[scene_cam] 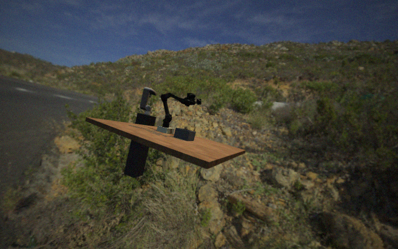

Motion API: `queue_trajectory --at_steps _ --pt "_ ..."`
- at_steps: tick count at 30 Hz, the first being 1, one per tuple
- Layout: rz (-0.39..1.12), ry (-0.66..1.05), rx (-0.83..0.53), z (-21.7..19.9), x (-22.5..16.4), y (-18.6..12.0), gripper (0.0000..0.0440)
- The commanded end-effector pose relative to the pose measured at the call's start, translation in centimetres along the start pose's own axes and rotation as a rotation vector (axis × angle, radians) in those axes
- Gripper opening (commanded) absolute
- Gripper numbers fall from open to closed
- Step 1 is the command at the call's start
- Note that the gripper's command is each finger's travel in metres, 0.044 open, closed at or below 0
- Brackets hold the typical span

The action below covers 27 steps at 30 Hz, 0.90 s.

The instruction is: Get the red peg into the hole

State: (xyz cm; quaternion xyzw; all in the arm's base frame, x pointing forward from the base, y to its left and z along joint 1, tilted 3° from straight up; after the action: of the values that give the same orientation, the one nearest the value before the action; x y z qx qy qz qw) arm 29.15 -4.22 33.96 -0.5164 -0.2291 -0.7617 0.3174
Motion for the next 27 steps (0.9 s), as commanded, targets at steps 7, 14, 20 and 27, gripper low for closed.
queue_trajectory --at_steps 7,14,20,27 --pt "0.301 -0.077 0.101 2.1 -5.9 -1.9 0.0440" --pt "0.538 -0.132 0.121 2.3 -10.0 -4.2 0.0440" --pt "0.743 -0.173 0.095 1.6 -12.9 -6.6 0.0440" --pt "0.970 -0.215 0.008 0.1 -15.5 -9.8 0.0440"
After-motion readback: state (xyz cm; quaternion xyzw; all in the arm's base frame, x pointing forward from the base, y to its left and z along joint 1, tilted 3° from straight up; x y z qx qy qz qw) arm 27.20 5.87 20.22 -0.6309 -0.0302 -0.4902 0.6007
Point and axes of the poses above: the point midway between the two fingers, 35 mm back from their tips, its own y axis out along the fingers, its own z axis across the jaws, x = y × z, the point moved 6 cm from there along -y, back along the fingers, and after that the axes turned 4 degrees about y, right-handed, at the moved point
